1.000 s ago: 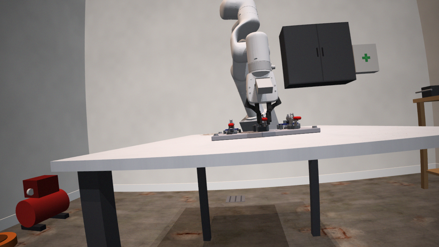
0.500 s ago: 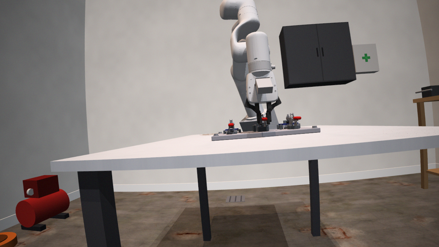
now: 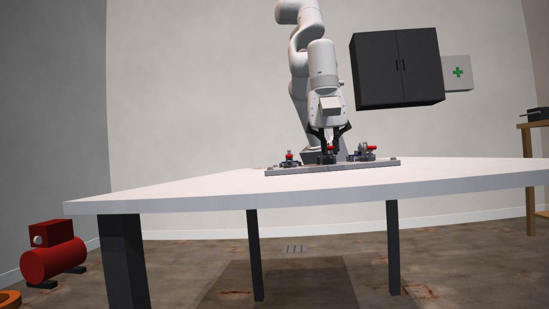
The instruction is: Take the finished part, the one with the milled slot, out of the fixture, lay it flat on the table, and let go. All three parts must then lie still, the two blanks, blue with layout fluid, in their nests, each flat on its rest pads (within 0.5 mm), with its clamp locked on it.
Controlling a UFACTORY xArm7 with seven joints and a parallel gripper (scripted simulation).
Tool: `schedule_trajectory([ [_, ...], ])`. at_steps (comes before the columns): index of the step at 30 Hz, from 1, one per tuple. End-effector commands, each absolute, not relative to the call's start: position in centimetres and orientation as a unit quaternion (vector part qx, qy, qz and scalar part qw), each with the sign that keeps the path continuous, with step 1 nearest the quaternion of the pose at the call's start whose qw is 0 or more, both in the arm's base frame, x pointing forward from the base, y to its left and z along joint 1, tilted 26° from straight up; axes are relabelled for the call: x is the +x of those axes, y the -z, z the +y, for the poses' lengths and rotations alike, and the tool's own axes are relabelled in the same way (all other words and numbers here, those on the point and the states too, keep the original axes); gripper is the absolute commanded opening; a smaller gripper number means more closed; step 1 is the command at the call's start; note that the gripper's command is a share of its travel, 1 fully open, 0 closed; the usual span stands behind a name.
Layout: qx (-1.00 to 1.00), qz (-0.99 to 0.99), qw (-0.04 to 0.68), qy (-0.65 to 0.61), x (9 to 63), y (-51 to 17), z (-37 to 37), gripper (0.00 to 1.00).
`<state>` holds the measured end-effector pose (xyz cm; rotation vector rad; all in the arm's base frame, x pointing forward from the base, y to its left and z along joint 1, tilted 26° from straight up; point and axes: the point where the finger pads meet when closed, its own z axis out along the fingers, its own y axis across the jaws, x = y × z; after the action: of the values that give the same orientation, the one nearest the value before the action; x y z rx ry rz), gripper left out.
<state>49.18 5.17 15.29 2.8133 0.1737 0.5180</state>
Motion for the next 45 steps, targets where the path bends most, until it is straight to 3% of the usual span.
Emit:
schedule_trajectory([
  [1,0.972,0.060,0.137,-0.180,49.1,-15.5,5.3,0.00],
  [45,0.972,0.060,0.137,-0.180,46.9,-16.8,5.5,0.00],
])
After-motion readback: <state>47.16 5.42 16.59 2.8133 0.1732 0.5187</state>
